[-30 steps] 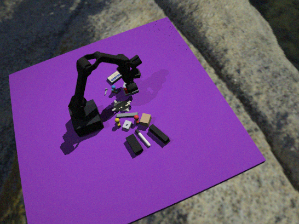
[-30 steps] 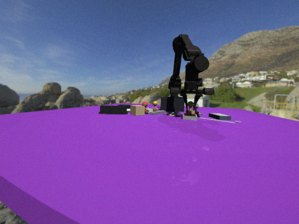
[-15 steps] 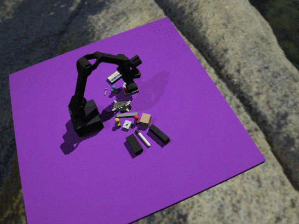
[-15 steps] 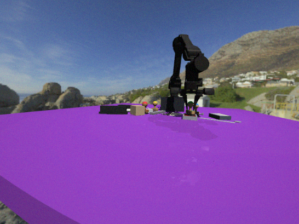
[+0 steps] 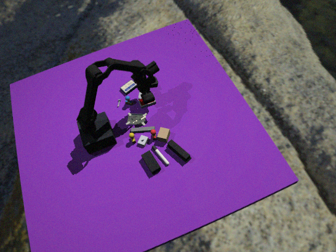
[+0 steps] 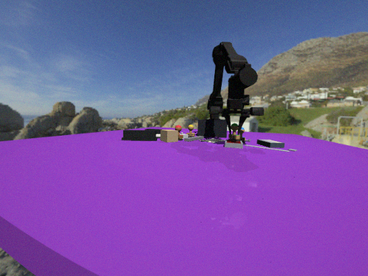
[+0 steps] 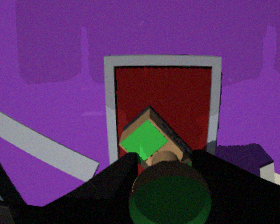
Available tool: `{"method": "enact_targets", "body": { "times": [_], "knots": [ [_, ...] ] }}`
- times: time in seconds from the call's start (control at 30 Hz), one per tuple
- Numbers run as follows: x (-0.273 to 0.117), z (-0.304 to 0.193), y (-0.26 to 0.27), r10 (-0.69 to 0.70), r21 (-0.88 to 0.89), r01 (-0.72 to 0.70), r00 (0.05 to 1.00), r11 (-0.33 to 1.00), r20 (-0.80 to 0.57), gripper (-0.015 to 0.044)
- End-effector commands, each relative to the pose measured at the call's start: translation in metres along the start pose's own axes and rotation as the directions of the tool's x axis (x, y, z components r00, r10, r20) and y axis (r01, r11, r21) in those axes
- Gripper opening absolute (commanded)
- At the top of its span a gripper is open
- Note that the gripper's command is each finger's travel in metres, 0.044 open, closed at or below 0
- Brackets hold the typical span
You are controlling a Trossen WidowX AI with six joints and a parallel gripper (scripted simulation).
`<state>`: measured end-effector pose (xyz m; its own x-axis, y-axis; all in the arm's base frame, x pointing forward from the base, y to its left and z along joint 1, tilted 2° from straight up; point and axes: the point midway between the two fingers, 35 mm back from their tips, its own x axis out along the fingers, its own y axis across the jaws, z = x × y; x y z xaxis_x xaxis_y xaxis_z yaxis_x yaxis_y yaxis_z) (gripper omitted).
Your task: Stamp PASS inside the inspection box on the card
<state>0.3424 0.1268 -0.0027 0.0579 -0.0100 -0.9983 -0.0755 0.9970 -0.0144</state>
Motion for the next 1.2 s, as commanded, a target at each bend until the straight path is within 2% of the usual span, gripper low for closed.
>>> {"method": "enact_targets", "body": {
  "times": [0.0,1.07,1.17],
  "knots": [
    [-0.002,0.000,0.000,-0.003,-0.001,0.003,1.000,1.000,0.000,0.0000],
    [-0.051,0.000,0.000,-0.002,-0.001,0.002,1.000,1.000,0.000,0.0000],
    [-0.052,-0.003,-0.004,-0.003,0.049,0.003,1.000,0.999,0.000,0.0000]
  ]
}}
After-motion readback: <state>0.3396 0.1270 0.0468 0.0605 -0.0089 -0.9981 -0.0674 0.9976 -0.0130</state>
